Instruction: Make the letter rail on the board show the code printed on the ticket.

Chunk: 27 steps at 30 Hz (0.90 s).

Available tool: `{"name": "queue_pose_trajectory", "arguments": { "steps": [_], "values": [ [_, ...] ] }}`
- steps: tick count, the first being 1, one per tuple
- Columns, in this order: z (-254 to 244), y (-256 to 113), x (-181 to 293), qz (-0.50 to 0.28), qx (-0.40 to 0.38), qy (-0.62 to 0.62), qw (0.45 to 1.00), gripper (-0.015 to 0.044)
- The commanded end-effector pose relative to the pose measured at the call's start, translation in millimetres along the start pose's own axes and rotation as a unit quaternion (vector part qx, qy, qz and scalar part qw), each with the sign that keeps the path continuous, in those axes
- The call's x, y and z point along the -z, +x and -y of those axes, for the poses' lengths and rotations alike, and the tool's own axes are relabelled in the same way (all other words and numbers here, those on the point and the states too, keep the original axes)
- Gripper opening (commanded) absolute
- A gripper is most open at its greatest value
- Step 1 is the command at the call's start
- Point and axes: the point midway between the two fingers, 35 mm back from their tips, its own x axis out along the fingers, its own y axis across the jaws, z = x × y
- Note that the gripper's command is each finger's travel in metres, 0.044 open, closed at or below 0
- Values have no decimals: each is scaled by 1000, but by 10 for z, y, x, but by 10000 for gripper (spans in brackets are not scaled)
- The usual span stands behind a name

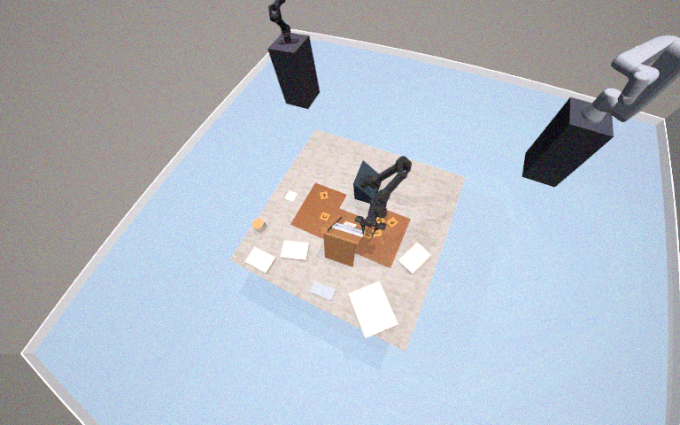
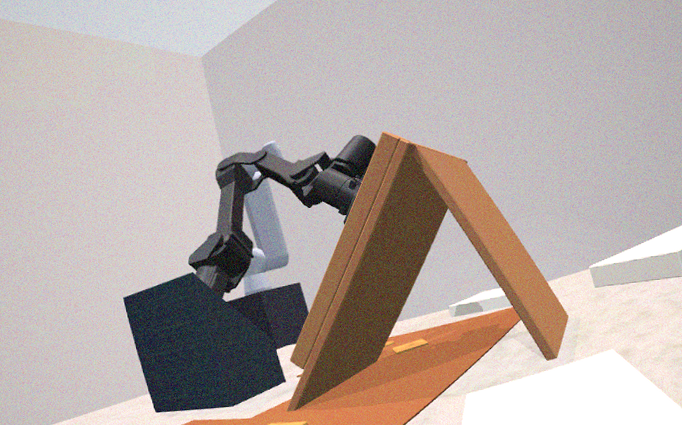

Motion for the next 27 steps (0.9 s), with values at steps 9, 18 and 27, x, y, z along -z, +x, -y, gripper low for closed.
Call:
{"name": "queue_pose_trajectory", "arguments": {
  "steps": [9,18,27],
  "values": [
    [84,9,32,-5,1,0,1000,0],
    [130,10,32,-5,1,0,1000,0],
    [175,11,33,-5,1,0,1000,0]
  ]
}}
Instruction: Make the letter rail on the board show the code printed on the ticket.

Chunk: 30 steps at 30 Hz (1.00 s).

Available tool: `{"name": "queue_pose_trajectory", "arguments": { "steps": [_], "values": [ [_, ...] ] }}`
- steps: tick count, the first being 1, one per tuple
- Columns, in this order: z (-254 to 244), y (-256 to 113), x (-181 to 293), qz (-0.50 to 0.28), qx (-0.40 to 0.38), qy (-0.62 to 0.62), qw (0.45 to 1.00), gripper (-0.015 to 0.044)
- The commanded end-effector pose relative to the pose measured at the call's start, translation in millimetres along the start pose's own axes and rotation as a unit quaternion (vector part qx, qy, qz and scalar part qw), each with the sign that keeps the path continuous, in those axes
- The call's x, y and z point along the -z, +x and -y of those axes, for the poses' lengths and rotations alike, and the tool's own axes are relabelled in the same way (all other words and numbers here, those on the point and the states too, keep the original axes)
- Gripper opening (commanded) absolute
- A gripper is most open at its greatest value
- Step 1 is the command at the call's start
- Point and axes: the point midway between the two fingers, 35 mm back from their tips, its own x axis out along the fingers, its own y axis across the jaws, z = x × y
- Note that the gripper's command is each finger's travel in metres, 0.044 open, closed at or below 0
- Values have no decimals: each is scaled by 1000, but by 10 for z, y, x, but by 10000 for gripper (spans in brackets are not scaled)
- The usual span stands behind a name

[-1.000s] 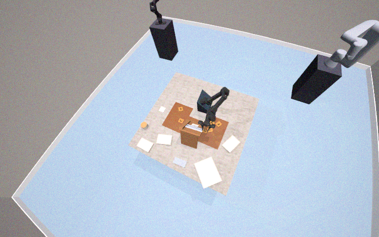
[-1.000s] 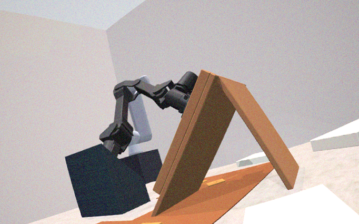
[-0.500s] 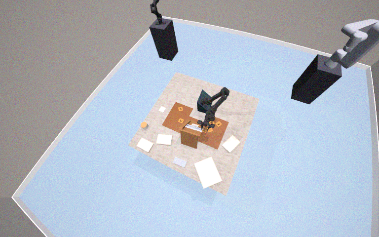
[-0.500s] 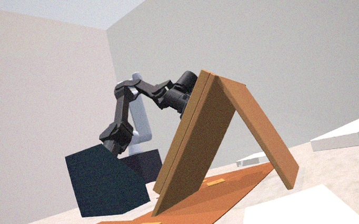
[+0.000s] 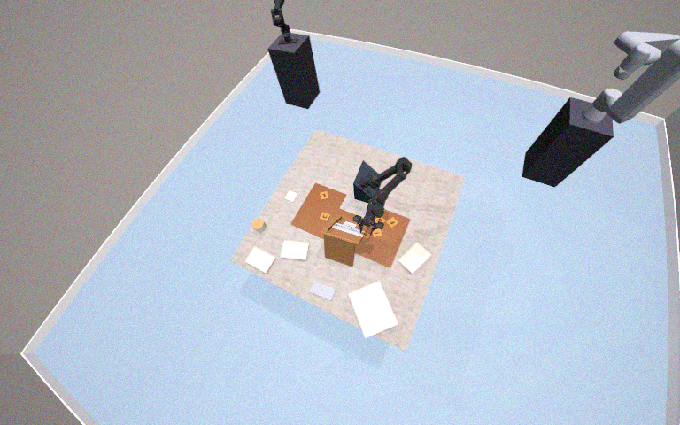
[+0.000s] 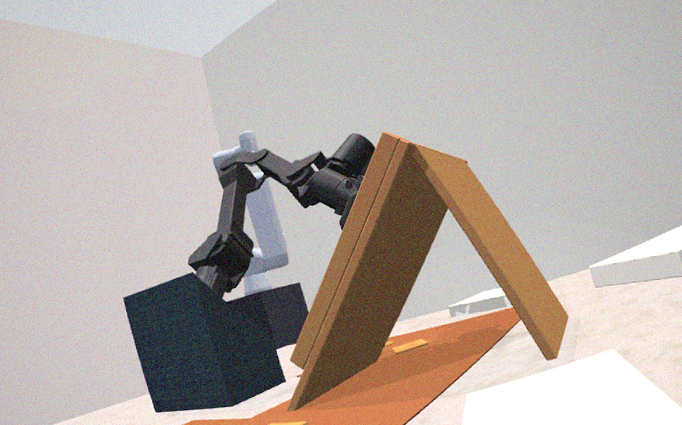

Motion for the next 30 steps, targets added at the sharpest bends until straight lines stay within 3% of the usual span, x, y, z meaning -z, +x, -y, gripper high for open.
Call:
{"name": "queue_pose_trajectory", "arguments": {
  "steps": [1,30],
  "values": [
    [43,8,32,-5,1,0,1000,0],
    [190,11,34,-5,1,0,1000,0]
  ]
}}
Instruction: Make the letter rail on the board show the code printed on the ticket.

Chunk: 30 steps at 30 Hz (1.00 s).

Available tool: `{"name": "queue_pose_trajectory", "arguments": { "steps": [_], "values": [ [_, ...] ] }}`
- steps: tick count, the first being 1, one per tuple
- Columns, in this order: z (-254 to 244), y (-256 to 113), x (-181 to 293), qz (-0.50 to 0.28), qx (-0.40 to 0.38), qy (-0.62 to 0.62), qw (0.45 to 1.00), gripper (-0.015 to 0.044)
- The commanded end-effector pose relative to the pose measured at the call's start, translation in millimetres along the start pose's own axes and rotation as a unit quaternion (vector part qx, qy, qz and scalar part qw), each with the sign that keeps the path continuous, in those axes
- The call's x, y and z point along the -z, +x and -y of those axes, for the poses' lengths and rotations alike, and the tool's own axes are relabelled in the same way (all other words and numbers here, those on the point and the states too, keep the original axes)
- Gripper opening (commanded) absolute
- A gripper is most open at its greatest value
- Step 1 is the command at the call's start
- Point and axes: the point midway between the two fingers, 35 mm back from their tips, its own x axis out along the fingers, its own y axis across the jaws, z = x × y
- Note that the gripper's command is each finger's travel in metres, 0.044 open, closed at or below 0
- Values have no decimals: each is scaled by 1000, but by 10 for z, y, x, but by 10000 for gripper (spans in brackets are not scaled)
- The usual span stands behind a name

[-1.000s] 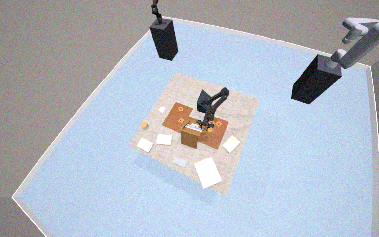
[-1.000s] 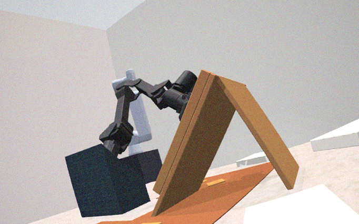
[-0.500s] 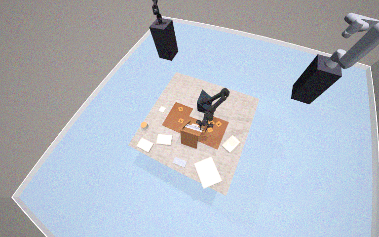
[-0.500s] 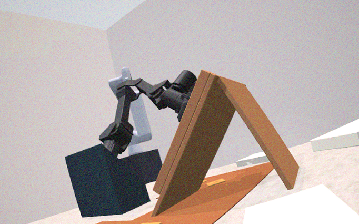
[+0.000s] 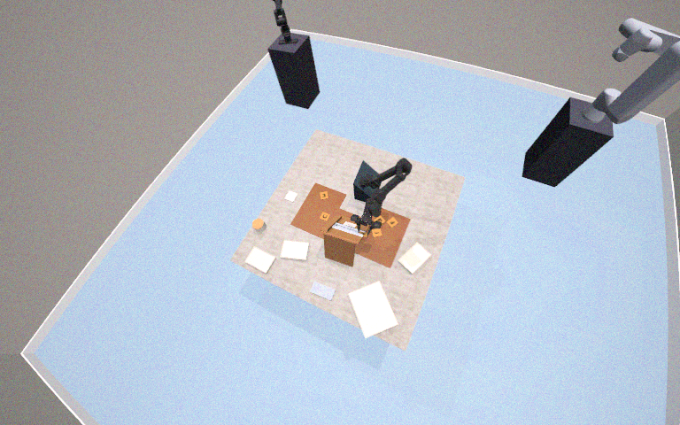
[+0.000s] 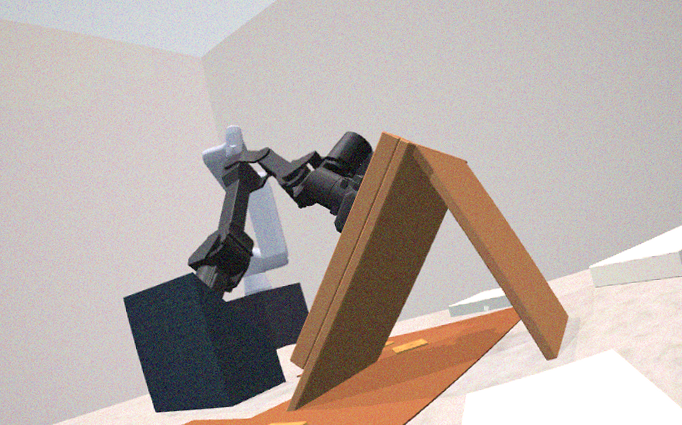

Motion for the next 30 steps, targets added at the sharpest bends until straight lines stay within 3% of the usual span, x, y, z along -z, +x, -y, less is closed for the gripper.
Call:
{"name": "queue_pose_trajectory", "arguments": {
  "steps": [1,30],
  "values": [
    [43,9,33,-5,1,0,1000,0],
    [144,5,13,-5,1,0,1000,0]
  ]
}}
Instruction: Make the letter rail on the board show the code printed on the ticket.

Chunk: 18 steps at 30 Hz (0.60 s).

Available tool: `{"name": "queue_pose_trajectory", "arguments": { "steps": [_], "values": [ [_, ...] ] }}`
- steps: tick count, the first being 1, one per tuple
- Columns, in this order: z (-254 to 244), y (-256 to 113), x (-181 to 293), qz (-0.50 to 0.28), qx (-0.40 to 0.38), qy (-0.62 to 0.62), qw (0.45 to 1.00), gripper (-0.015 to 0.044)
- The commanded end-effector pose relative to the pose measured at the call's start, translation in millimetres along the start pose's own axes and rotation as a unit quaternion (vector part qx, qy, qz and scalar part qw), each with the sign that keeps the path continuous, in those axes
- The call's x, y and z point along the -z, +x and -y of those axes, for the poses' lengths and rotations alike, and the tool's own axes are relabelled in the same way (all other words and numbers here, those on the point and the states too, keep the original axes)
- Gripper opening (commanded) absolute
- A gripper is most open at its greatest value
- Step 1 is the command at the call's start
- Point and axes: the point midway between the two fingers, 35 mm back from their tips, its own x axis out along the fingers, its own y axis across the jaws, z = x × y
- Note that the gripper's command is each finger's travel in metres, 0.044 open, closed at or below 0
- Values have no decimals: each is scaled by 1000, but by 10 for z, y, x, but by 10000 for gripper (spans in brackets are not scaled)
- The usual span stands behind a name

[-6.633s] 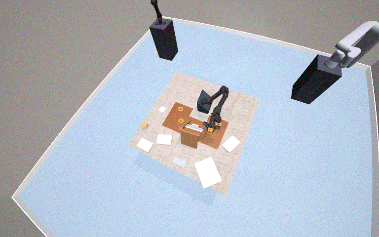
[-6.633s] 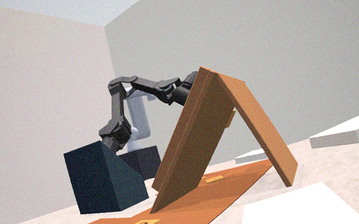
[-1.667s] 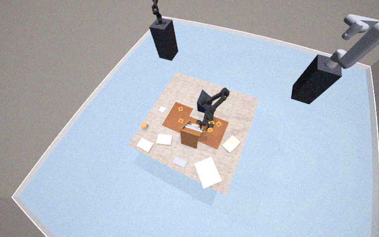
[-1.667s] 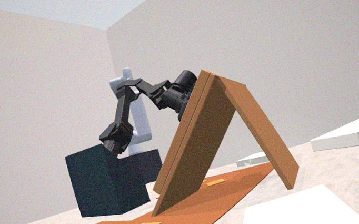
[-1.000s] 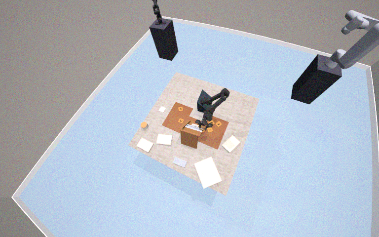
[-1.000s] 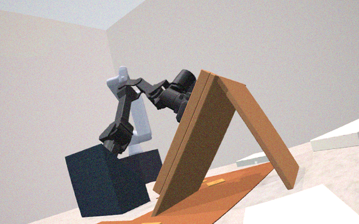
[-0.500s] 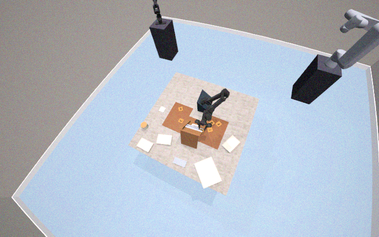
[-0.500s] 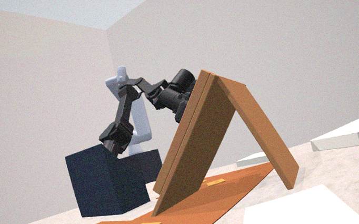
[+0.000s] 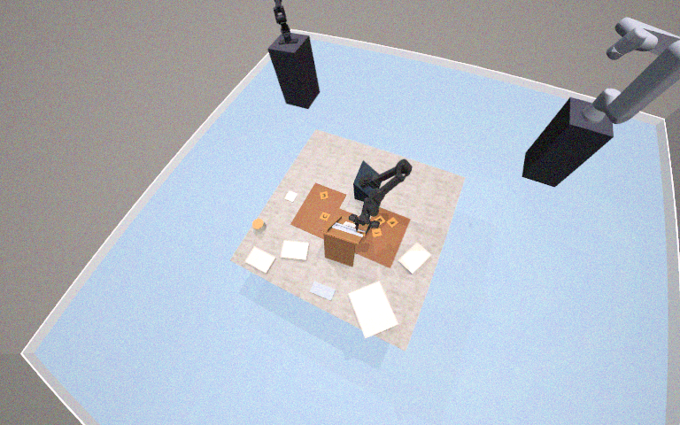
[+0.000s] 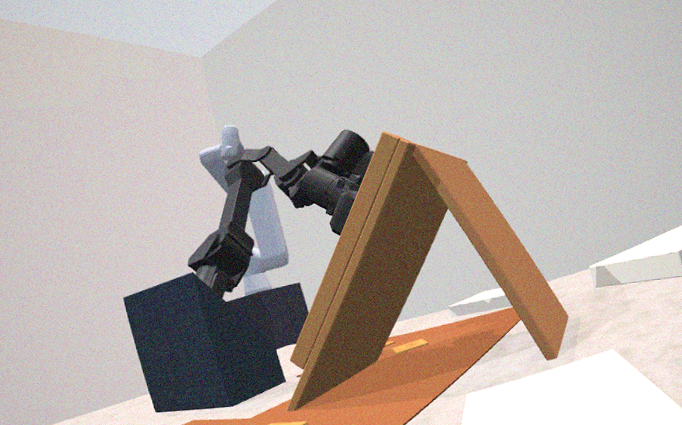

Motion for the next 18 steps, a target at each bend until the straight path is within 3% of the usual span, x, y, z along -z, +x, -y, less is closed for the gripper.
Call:
{"name": "queue_pose_trajectory", "arguments": {
  "steps": [1,18],
  "values": [
    [27,4,6,-3,-1,-1,1000,0],
    [147,9,14,-3,0,-1,1000,0]
  ]
}}
